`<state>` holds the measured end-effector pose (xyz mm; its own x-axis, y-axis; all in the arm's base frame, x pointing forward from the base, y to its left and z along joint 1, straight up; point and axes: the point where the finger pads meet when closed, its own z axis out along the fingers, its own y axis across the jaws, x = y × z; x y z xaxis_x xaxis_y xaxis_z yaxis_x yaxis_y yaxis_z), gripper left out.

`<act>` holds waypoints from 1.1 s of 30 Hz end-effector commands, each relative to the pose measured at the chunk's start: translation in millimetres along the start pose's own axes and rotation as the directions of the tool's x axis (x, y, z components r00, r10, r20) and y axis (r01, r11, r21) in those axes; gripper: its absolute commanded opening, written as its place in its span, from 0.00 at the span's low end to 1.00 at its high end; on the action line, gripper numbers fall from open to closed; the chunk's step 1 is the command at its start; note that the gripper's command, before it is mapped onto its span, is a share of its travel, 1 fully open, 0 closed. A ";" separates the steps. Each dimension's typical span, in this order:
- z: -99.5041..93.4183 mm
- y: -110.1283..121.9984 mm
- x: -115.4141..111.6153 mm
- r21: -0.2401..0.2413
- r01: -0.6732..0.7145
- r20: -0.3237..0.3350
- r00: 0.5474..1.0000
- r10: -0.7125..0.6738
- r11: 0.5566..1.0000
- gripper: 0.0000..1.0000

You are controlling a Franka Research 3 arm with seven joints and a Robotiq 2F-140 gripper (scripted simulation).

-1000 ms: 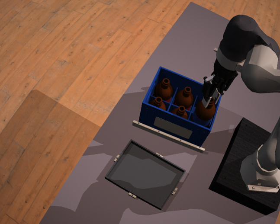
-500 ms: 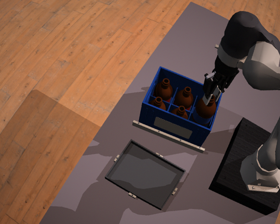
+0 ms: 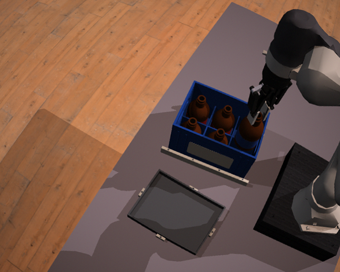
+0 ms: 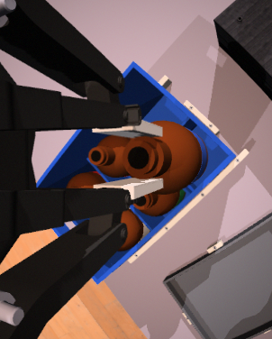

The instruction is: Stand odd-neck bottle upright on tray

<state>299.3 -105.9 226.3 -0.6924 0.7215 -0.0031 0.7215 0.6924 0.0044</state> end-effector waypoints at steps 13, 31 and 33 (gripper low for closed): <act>-7.8 0.9 1.5 -0.001 -0.004 -0.003 1.000 0.004 1.000 0.10; -7.9 0.9 1.5 -0.001 -0.004 -0.003 1.000 0.004 1.000 0.10; -7.9 0.9 1.5 -0.001 -0.004 -0.003 1.000 0.004 1.000 0.10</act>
<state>297.1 -105.3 231.2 -0.6928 0.7212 0.0027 0.7212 0.6928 0.0001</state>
